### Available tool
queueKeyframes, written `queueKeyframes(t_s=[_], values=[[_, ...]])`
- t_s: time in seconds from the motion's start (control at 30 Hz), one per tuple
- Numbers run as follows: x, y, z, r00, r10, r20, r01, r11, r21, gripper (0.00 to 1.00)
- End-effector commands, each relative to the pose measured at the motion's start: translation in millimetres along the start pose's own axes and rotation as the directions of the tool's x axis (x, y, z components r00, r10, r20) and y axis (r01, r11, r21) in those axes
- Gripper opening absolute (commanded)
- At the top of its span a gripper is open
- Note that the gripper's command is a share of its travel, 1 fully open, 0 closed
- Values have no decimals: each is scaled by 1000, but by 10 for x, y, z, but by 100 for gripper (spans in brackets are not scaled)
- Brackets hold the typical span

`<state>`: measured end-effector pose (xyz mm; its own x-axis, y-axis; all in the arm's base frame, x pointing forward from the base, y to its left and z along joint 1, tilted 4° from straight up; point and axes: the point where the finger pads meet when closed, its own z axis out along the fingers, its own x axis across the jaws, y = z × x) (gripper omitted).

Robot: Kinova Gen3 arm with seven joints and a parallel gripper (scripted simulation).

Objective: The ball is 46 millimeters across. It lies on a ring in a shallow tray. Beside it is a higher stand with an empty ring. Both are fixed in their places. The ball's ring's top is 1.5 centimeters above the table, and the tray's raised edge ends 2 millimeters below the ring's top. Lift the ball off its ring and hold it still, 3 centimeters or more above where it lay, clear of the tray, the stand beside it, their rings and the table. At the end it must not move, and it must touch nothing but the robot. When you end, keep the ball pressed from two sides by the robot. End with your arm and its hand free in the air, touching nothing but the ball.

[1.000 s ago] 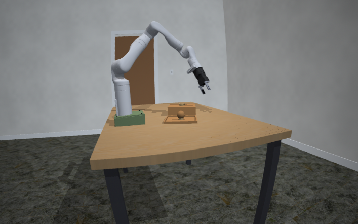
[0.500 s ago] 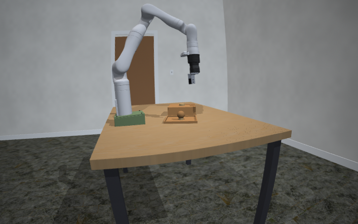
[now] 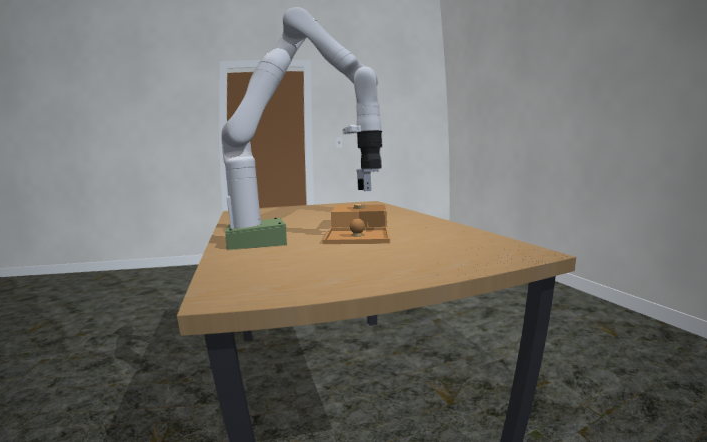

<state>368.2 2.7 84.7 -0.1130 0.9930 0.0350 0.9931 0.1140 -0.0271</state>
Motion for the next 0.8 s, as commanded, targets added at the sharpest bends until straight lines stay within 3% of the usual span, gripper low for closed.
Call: queueKeyframes(t_s=[0.0, 0.77], values=[[-23, -133, 113, 1000, 4, -4, -3, 1000, 18, 100], [-12, -263, 264, 1000, -12, -10, 12, 1000, 25, 100]])
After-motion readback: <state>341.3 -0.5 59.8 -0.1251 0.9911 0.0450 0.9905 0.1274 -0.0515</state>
